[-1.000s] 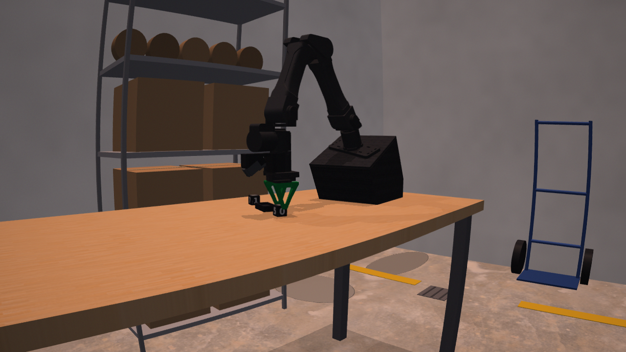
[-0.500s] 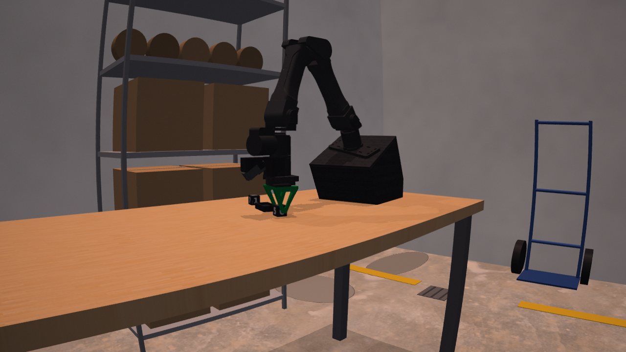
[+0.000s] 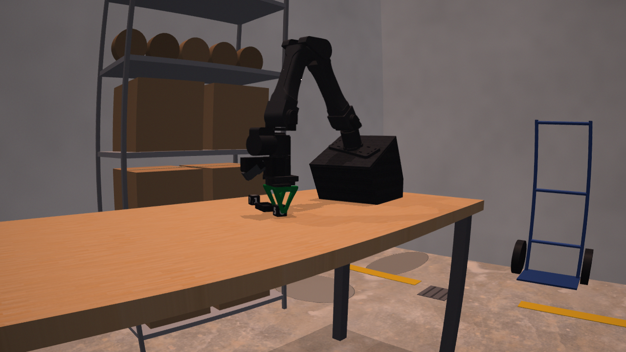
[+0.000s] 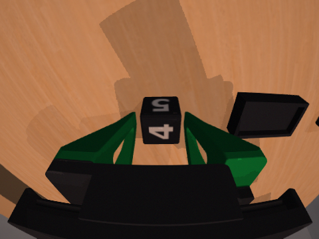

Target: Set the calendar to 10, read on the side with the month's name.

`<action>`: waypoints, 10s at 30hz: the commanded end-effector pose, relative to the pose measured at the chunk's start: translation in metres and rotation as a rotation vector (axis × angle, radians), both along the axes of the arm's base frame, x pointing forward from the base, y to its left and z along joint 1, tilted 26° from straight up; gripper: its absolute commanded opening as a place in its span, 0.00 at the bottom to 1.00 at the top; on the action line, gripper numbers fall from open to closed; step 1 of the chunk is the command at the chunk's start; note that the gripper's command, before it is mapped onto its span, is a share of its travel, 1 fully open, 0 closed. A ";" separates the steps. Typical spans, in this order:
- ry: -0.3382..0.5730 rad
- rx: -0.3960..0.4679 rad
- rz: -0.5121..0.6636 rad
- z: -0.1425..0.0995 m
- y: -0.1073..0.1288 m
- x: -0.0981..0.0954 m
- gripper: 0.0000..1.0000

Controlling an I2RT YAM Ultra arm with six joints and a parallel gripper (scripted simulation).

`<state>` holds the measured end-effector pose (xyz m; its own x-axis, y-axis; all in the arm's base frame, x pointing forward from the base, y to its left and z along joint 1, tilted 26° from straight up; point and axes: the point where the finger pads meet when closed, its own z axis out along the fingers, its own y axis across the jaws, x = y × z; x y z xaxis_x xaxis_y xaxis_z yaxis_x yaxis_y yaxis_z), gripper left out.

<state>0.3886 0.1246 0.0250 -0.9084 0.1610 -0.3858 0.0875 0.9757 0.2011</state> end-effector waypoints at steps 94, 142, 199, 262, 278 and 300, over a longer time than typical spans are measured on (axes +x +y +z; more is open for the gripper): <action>-0.017 -0.004 0.001 0.088 -0.077 -0.046 0.26; -0.019 -0.005 0.003 0.028 -0.096 -0.025 0.26; -0.019 -0.006 0.004 0.026 -0.095 -0.023 0.26; -0.019 -0.005 0.004 0.007 -0.092 -0.014 0.26; -0.019 -0.005 0.004 0.004 -0.092 -0.013 0.26; -0.019 -0.005 0.004 0.004 -0.092 -0.013 0.26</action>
<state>0.3723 0.0338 0.0254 -0.9086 0.1537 -0.3884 0.0802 0.9767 0.1988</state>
